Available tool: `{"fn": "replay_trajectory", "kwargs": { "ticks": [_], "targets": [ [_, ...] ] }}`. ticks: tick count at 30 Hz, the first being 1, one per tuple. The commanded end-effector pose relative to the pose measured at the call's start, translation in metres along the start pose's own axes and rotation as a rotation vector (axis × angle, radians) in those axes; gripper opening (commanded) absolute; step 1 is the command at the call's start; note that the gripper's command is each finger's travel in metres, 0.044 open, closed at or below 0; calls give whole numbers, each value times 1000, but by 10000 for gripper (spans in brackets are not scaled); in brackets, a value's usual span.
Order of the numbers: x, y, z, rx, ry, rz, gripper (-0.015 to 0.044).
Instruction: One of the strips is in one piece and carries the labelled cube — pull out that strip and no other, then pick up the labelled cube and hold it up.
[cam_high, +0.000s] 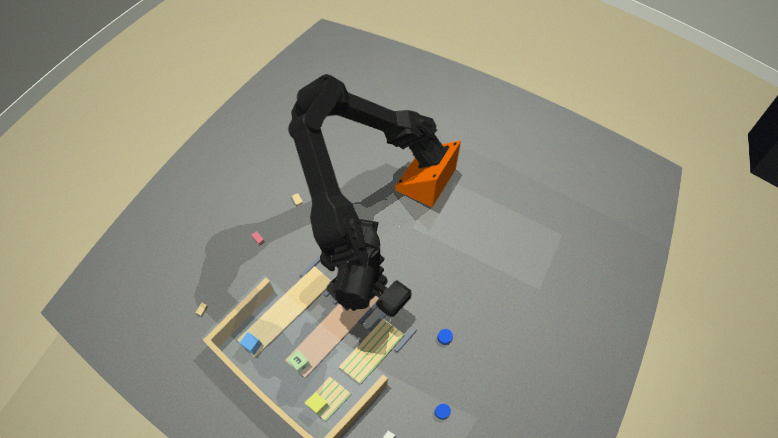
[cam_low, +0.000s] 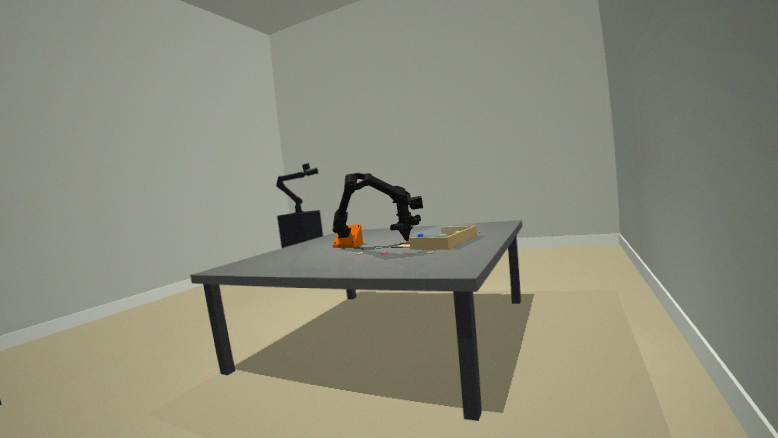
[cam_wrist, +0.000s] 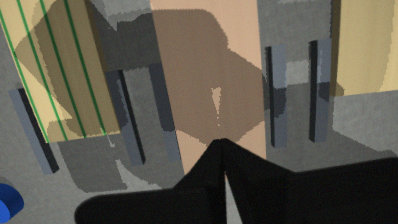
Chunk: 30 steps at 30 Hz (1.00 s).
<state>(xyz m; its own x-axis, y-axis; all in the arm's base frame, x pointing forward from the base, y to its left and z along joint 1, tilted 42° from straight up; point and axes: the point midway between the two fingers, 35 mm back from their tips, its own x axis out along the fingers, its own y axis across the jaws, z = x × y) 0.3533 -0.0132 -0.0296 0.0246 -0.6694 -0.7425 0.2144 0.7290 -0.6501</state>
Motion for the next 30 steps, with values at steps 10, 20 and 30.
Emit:
{"fn": "replay_trajectory", "kwargs": {
  "ticks": [10,20,30],
  "targets": [
    [7,0,-27,-4,26,-3,0],
    [7,0,-42,-5,27,-3,0],
    [6,1,-57,-5,28,-3,0]
  ]
}}
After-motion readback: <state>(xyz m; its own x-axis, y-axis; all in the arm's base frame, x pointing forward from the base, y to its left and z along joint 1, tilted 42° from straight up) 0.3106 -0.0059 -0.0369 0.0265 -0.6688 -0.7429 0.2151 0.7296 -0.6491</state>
